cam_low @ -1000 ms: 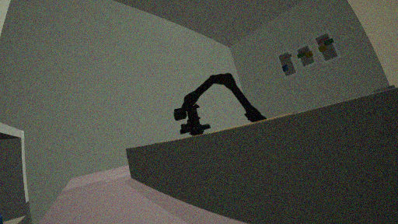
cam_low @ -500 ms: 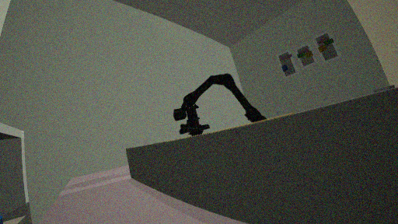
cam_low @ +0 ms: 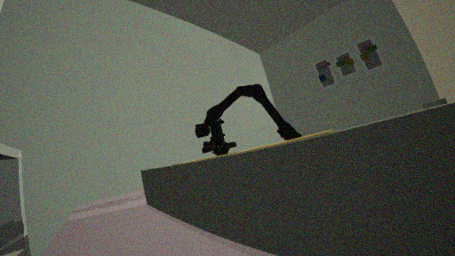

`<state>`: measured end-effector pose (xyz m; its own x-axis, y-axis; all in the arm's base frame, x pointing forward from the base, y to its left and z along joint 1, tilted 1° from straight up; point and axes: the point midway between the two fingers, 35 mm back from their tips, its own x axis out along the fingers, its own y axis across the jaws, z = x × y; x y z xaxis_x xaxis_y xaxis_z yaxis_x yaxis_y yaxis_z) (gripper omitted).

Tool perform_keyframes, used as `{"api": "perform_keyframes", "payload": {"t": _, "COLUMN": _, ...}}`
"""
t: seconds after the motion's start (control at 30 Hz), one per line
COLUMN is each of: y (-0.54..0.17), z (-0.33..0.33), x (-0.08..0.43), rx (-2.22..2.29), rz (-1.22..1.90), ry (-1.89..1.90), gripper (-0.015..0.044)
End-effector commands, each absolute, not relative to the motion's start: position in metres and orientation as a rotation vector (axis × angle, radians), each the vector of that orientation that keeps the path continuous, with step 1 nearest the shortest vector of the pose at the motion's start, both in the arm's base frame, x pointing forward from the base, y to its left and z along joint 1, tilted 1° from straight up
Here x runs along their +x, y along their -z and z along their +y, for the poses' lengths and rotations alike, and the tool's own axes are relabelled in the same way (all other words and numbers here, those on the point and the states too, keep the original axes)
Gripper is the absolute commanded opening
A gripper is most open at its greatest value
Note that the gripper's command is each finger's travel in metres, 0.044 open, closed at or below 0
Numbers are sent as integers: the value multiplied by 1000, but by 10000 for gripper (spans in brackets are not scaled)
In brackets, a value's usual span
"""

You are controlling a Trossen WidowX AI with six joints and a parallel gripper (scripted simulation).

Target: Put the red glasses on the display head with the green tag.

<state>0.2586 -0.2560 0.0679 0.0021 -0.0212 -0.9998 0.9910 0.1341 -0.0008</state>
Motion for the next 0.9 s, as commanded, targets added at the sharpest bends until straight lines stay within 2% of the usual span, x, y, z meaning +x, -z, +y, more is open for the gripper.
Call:
{"api": "perform_keyframes", "payload": {"t": 0.0, "y": -70, "z": -257, "x": 259, "rx": 1089, "rz": 1246, "ry": 1124, "gripper": 0}}
{"api": "perform_keyframes", "payload": {"t": 0.53, "y": -70, "z": -250, "x": 258, "rx": 1089, "rz": 1246, "ry": 1124, "gripper": 0}}
{"api": "perform_keyframes", "payload": {"t": 0.87, "y": -120, "z": -245, "x": 258, "rx": 1090, "rz": 1247, "ry": 1123, "gripper": 0}}
